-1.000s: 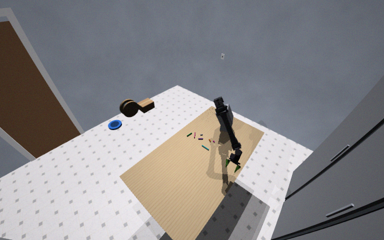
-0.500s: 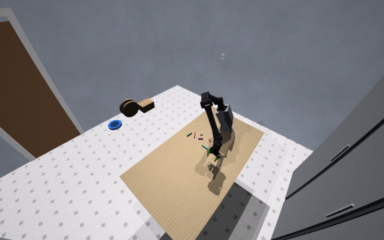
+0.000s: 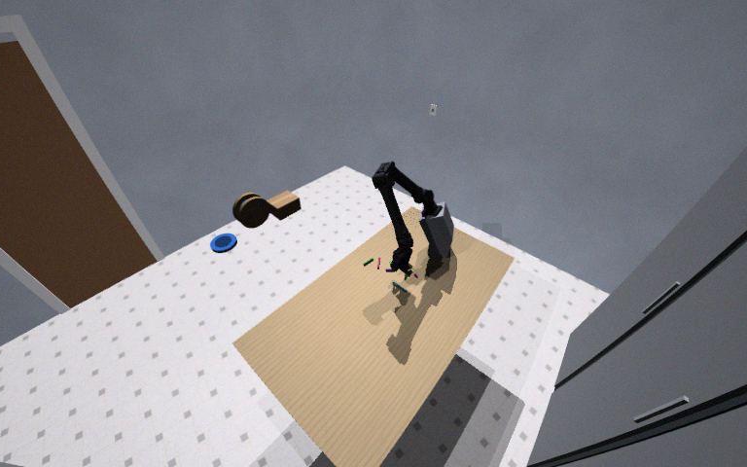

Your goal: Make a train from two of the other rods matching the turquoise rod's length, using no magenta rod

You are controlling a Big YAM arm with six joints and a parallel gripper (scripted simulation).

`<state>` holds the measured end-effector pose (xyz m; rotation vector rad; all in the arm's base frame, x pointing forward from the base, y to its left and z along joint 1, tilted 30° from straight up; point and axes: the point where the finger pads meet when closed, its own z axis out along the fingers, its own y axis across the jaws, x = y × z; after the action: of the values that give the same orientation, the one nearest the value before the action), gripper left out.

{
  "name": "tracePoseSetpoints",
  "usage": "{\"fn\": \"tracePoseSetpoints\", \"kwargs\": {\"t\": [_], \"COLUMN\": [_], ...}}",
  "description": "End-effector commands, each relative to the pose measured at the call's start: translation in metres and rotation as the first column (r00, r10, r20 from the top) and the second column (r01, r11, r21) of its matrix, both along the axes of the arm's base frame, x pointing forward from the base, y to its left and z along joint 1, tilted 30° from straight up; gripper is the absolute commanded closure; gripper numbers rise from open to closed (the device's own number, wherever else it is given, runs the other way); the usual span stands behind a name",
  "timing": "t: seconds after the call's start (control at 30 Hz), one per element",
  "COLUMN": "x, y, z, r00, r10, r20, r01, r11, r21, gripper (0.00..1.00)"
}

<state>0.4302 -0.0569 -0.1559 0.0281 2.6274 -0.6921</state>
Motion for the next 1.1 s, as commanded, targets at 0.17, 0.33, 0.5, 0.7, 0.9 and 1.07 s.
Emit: {"fn": "tracePoseSetpoints", "kwargs": {"t": [0.17, 0.33, 0.5, 0.7, 0.9, 1.07], "x": [-0.119, -0.142, -0.135, -0.143, -0.143, -0.143], "y": [-0.052, -0.056, -0.054, -0.053, -0.053, -0.053], "z": [0.025, 0.027, 0.03, 0.025, 0.025, 0.025], "r00": [0.983, 0.976, 0.981, 0.977, 0.977, 0.977], "r10": [-0.036, -0.045, -0.034, -0.034, -0.037, -0.037], "r20": [-0.181, -0.211, -0.191, -0.212, -0.211, -0.211], "r01": [0.041, 0.053, 0.041, 0.042, 0.045, 0.045], "r11": [0.999, 0.998, 0.999, 0.999, 0.998, 0.998], "r21": [0.021, 0.032, 0.032, 0.033, 0.034, 0.034], "gripper": [0.0, 0.0, 0.0, 0.0, 0.0, 0.0]}}
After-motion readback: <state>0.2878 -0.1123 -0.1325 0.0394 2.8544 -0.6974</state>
